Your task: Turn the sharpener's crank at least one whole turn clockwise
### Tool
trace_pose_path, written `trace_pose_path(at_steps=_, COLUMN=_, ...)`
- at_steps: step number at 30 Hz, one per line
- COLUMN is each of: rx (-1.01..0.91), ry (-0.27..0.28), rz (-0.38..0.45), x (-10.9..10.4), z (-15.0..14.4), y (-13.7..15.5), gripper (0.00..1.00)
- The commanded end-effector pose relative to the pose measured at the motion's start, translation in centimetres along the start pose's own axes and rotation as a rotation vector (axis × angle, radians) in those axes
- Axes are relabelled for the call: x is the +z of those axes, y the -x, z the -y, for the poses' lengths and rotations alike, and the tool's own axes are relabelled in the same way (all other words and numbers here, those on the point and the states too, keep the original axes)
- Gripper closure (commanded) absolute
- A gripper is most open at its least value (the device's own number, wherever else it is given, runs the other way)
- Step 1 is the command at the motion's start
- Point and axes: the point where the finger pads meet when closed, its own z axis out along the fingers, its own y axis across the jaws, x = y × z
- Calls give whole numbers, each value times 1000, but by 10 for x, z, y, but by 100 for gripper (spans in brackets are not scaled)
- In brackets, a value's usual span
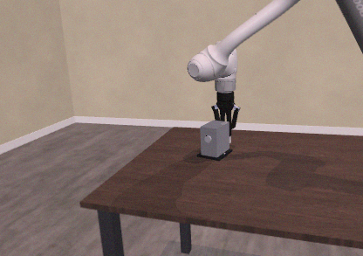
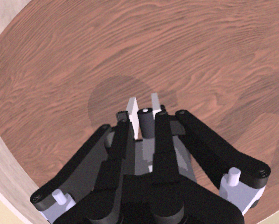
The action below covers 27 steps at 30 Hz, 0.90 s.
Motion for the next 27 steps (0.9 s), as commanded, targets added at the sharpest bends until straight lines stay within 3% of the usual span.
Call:
trace_pose_path(at_steps=1, rx=8, ry=1, rz=5, x=2, z=-7, y=2, gripper=100)
trace_pose_path(at_steps=27, rx=8, ry=1, rz=5, x=2, z=-14, y=2, gripper=100)
